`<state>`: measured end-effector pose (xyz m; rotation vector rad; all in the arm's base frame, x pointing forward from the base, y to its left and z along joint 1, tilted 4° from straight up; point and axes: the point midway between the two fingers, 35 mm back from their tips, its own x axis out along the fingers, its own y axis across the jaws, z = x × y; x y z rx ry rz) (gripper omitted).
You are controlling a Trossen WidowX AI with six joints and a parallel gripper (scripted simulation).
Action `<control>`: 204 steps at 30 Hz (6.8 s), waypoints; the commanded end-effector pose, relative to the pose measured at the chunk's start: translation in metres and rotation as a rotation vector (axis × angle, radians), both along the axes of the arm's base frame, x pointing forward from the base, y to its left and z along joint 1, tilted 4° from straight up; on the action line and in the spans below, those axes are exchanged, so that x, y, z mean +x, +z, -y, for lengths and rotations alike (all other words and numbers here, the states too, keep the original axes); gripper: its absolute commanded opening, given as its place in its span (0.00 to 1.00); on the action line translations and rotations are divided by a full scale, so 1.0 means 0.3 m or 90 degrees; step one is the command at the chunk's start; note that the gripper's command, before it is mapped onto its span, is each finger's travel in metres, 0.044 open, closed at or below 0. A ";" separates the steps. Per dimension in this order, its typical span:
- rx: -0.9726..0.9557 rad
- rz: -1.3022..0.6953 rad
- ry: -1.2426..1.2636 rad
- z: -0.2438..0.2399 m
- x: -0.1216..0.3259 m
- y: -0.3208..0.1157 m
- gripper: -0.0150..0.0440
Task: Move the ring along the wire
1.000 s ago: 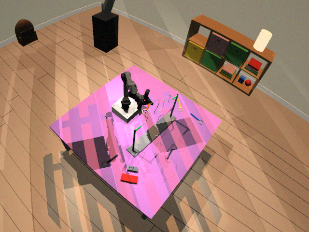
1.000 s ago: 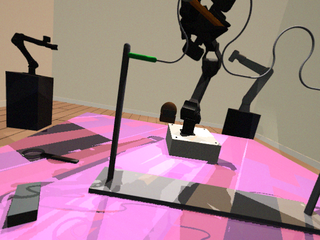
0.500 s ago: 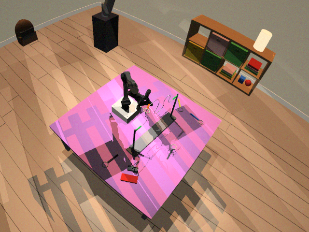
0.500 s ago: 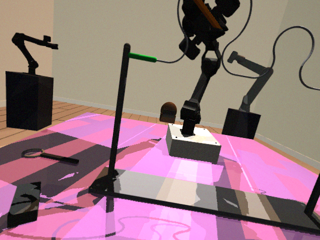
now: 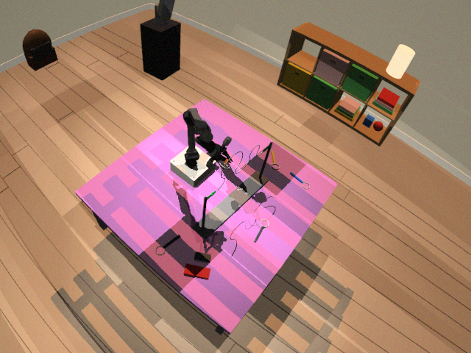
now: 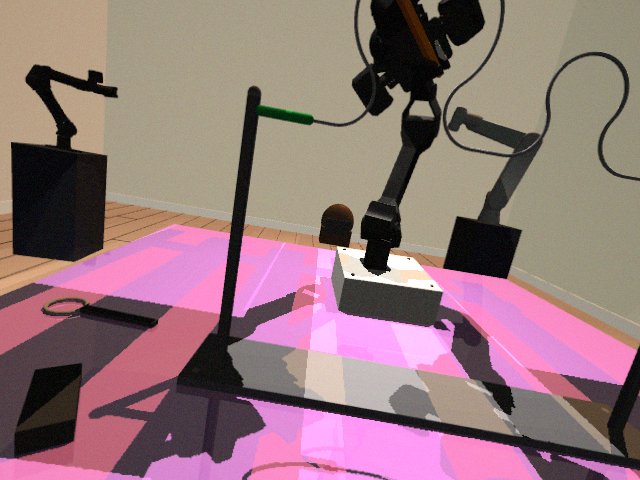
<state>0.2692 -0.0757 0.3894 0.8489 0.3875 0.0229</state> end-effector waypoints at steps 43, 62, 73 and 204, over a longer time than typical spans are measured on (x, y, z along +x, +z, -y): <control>-0.360 -0.041 -0.037 0.054 -0.005 -0.036 0.00; -0.509 -0.058 -0.051 0.081 -0.008 -0.042 0.00; -0.595 -0.067 -0.059 0.097 -0.010 -0.042 0.00; -1.624 -0.189 -0.137 0.209 -0.037 0.085 0.00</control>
